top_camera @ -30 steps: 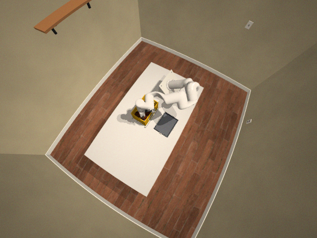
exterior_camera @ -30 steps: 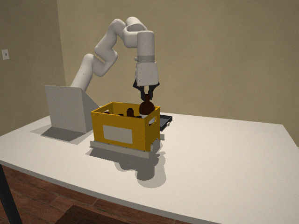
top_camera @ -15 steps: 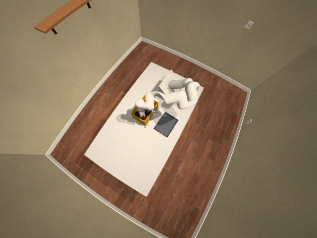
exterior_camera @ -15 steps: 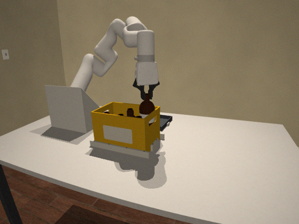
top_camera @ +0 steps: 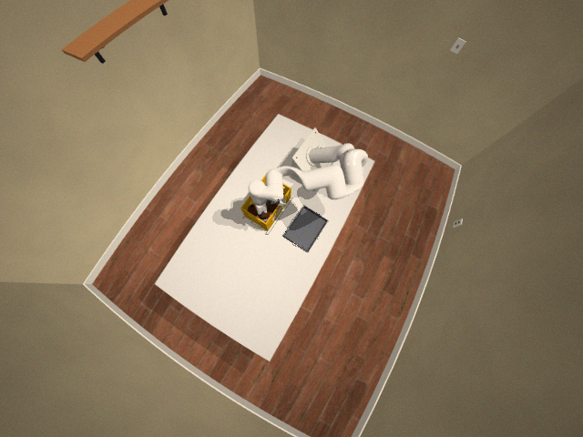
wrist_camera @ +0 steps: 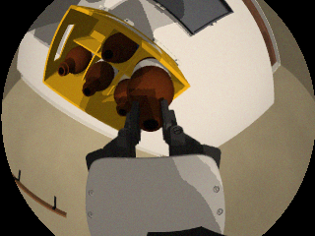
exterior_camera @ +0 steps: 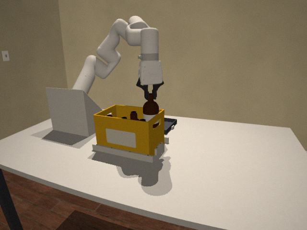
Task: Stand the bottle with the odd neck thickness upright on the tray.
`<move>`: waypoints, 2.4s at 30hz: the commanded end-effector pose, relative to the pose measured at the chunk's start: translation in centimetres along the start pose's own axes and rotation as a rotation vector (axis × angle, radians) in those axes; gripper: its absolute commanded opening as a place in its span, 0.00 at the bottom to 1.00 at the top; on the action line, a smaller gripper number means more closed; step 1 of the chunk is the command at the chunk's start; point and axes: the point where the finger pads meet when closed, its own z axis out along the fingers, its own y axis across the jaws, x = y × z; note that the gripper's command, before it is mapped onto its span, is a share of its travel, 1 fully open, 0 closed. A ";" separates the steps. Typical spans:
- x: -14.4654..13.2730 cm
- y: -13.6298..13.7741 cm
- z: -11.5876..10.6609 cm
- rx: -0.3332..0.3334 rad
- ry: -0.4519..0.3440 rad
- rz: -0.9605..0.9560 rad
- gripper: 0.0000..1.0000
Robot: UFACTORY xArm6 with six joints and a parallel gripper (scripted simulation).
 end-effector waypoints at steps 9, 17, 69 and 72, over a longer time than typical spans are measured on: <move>-0.1 0.1 -1.6 -0.001 -0.004 -0.001 0.00; -0.1 0.1 -2.2 -0.001 -0.004 -0.001 0.00; -0.1 0.1 -3.5 -0.001 -0.004 -0.001 0.00; -0.1 0.1 -3.9 -0.001 -0.004 -0.001 0.00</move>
